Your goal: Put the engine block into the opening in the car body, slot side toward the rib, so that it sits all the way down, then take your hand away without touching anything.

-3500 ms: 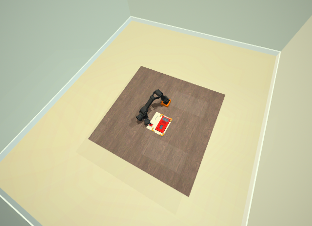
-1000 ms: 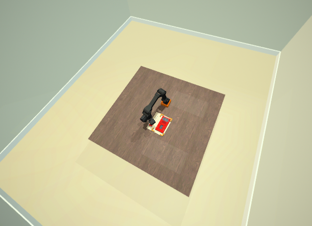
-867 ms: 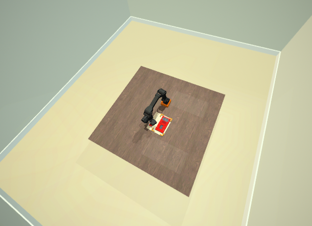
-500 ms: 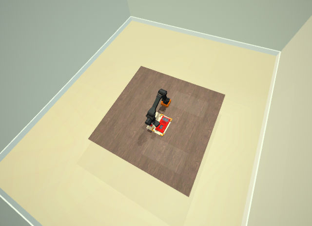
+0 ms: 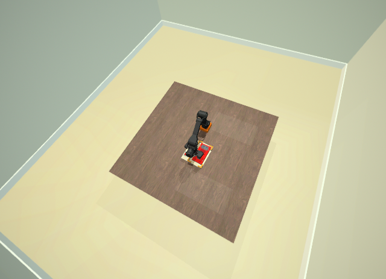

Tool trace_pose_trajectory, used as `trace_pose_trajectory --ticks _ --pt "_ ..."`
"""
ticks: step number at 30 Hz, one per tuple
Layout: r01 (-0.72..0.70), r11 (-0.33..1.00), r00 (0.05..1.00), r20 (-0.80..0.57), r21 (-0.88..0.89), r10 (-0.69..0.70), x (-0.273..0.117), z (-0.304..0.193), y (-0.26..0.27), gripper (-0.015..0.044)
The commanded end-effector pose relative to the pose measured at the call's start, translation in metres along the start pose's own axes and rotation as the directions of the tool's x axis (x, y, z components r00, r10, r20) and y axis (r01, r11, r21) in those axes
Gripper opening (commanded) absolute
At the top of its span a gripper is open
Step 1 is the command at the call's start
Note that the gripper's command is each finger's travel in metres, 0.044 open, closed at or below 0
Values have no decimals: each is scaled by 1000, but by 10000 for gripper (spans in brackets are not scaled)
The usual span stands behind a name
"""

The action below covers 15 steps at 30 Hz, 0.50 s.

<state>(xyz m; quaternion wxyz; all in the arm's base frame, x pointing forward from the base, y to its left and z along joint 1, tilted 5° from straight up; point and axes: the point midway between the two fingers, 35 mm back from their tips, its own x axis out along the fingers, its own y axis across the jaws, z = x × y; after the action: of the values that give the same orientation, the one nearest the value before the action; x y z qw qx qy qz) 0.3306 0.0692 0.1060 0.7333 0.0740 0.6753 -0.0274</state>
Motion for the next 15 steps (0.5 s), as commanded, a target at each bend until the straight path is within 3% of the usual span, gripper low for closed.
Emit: trace_pose_trajectory --ticks 1,15 --pt "3 999 1000 -2 -40 -3 5 -5 9 0" --pt "-3 984 1000 1 -175 3 18 -21 41 0"
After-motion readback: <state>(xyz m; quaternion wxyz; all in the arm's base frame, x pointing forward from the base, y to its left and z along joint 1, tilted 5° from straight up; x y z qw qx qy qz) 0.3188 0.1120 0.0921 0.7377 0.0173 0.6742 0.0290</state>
